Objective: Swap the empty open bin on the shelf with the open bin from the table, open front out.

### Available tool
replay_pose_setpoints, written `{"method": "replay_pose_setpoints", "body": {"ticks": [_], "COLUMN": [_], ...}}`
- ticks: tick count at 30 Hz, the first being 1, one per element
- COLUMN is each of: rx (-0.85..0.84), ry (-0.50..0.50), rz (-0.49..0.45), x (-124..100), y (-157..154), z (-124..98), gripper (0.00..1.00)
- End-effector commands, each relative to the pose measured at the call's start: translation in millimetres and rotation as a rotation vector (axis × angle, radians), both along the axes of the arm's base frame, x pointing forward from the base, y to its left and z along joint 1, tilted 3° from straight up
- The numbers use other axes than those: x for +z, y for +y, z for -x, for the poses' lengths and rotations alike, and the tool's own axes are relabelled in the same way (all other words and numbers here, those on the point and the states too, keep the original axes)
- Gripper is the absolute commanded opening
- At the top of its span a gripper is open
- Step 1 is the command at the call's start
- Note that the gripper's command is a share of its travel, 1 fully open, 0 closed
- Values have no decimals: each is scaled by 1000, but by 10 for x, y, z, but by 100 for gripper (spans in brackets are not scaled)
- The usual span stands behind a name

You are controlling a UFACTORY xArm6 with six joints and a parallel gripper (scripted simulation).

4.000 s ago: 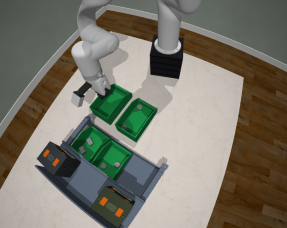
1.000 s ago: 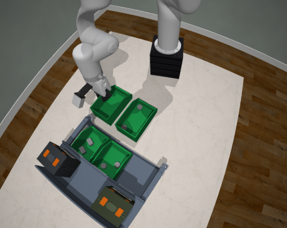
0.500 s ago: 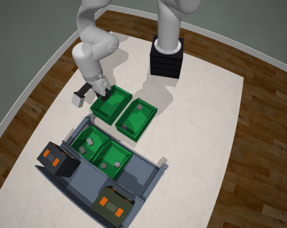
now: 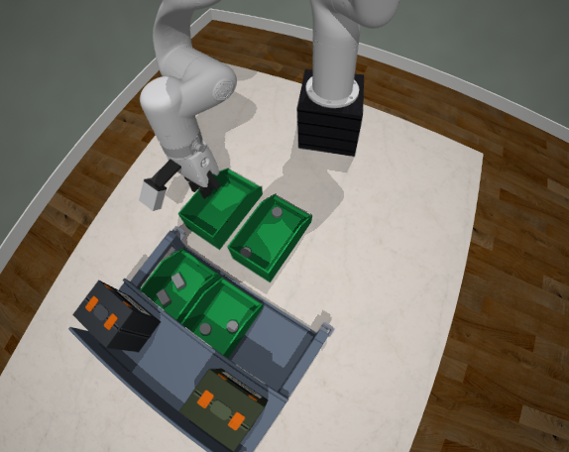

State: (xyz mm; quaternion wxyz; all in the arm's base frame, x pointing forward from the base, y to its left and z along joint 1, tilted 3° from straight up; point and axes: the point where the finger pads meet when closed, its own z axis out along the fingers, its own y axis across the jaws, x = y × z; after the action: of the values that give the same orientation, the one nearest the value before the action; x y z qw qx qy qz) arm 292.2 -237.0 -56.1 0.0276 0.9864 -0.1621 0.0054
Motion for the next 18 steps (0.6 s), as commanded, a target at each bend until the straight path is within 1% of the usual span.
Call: {"method": "replay_pose_setpoints", "body": {"ticks": [1, 7, 9, 18], "rx": [0, 0, 0, 0], "ry": [-3, -3, -3, -3], "rz": [1, 1, 1, 1], "x": [79, 187, 187, 359], "y": [-5, 1, 1, 11], "z": [-11, -10, -10, -9], "gripper": [26, 26, 26, 26]}}
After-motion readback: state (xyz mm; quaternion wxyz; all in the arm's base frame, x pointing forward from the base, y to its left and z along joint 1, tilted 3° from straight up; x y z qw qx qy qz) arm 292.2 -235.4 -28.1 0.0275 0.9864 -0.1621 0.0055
